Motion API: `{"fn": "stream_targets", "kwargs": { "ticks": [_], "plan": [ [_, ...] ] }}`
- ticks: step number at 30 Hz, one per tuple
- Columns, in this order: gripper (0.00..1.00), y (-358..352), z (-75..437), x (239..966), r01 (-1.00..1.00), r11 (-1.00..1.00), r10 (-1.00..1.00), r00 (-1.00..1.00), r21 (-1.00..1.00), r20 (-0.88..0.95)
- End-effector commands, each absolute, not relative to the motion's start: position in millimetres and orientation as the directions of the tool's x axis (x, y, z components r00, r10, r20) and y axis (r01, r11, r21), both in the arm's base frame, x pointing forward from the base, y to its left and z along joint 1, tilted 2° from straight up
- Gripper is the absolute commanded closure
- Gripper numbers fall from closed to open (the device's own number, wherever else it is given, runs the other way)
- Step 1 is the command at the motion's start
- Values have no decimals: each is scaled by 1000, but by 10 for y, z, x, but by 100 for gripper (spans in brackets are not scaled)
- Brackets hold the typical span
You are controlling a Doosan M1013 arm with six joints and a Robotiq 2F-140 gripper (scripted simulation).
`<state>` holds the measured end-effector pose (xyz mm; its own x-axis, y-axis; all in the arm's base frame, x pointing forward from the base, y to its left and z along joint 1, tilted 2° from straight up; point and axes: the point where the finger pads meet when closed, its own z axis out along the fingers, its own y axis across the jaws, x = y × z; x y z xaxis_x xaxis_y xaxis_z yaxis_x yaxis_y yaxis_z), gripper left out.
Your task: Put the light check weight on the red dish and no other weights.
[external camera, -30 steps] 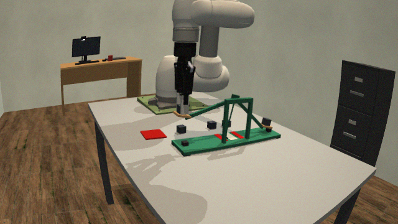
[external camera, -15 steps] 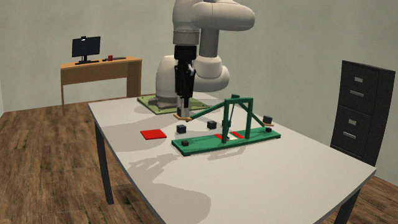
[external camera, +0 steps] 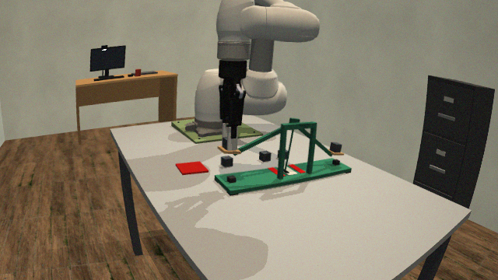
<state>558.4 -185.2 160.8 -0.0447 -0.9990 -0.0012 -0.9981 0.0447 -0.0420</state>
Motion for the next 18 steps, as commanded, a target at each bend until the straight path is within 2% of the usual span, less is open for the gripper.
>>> {"fn": "stream_targets", "kwargs": {
  "ticks": [1,18],
  "plan": [
    [76,-1849,1599,5585,-998,45,-999,-45,-42,-1],
    [76,-1811,1469,5592,-998,45,-999,-45,-42,-1]
  ]
}}
